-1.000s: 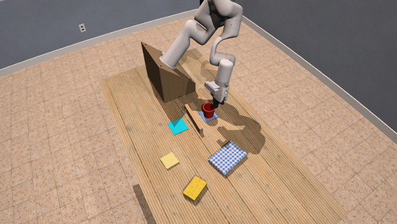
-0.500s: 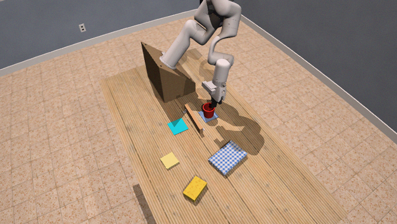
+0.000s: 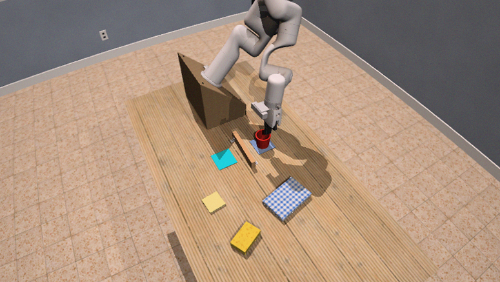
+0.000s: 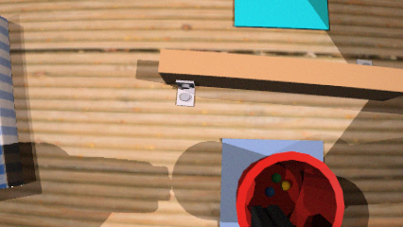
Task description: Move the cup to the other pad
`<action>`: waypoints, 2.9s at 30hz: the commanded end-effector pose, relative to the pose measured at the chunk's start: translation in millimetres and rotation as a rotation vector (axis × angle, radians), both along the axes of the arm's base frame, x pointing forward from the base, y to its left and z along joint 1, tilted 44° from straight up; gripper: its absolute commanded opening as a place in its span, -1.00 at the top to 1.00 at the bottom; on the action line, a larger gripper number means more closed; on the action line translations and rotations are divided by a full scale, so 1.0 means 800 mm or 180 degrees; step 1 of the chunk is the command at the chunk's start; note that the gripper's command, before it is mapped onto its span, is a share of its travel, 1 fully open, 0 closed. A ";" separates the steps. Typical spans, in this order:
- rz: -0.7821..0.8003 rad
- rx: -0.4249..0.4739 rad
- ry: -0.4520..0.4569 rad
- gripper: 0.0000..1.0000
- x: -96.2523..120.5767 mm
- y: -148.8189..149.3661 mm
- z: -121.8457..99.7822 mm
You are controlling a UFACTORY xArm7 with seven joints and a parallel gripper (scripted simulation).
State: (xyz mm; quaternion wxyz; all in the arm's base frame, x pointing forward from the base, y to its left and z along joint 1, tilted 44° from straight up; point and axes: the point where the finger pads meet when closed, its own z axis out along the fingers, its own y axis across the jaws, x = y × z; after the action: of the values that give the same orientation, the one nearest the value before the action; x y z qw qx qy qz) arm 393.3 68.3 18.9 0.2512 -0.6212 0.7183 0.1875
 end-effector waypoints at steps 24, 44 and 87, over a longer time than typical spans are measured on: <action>-0.0112 0.0280 0.0107 1.00 -0.020 -0.004 -0.007; -0.0168 0.0440 0.0158 1.00 -0.031 -0.003 -0.009; -0.0170 0.0444 0.0160 -1.00 -0.031 -0.003 -0.009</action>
State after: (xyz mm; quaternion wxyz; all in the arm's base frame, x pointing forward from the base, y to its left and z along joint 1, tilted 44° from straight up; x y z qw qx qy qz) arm 367.5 67.0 11.5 0.2803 -0.5785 0.7250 0.2473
